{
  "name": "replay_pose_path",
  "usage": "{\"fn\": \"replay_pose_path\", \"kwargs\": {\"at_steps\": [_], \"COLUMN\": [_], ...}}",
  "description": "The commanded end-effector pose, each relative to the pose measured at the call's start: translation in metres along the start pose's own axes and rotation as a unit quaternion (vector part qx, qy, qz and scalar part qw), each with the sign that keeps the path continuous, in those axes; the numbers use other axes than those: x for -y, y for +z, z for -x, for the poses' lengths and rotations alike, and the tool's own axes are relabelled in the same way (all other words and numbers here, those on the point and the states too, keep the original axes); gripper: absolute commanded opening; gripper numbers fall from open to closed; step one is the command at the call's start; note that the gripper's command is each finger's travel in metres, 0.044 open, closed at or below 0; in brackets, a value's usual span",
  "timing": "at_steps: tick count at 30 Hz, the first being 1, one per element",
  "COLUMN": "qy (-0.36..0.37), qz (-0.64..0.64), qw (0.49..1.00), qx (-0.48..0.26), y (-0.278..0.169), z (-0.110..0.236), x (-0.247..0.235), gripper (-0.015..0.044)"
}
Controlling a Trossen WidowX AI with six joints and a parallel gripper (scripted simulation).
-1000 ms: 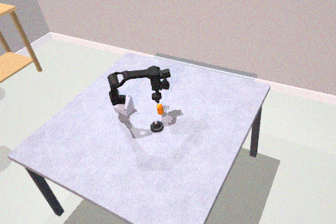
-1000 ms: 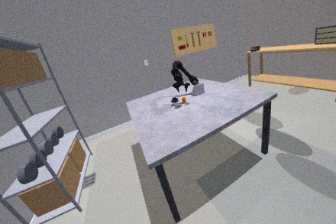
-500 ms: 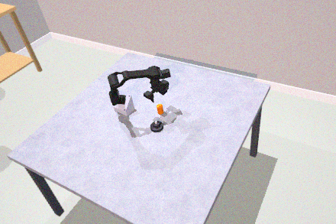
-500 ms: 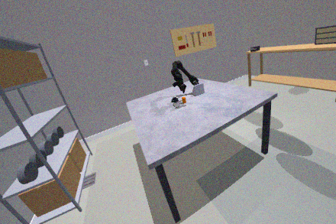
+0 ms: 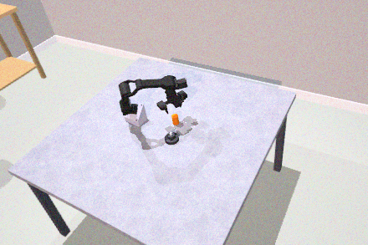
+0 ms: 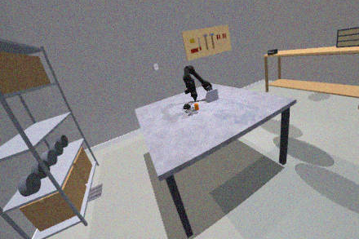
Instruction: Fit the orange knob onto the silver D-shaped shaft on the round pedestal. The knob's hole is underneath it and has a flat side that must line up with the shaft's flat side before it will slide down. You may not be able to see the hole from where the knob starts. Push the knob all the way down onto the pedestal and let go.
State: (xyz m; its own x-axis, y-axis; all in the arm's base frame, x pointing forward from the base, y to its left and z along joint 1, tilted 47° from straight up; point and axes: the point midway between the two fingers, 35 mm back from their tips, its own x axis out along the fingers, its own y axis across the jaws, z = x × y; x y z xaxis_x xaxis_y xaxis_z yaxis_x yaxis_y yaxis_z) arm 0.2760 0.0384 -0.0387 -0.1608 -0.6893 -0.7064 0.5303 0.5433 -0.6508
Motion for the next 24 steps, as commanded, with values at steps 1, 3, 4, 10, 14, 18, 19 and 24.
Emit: {"fn": "replay_pose_path", "kwargs": {"at_steps": [1, 3, 4, 10, 14, 18, 19, 24], "qy": [-0.005, -0.005, -0.005, -0.006, -0.005, -0.005, -0.005, -0.005], "qz": [0.002, 0.002, 0.002, 0.002, 0.002, 0.002, 0.002, 0.002], "qw": [1.0, 1.0, 1.0, 1.0, 1.0, 1.0, 1.0, 1.0], "qx": [-0.001, -0.001, -0.001, -0.001, -0.001, -0.001, -0.001, -0.001], "y": [-0.001, -0.001, -0.001, -0.001, -0.001, -0.001, -0.001, 0.0], "z": [-0.015, -0.016, -0.019, -0.03, -0.036, -0.042, -0.044, -0.052], "x": [0.002, 0.002, 0.002, 0.002, 0.002, 0.002, 0.001, 0.001], "gripper": [0.044, 0.044, 0.044, 0.044, 0.044, 0.044, 0.044, 0.044]}}
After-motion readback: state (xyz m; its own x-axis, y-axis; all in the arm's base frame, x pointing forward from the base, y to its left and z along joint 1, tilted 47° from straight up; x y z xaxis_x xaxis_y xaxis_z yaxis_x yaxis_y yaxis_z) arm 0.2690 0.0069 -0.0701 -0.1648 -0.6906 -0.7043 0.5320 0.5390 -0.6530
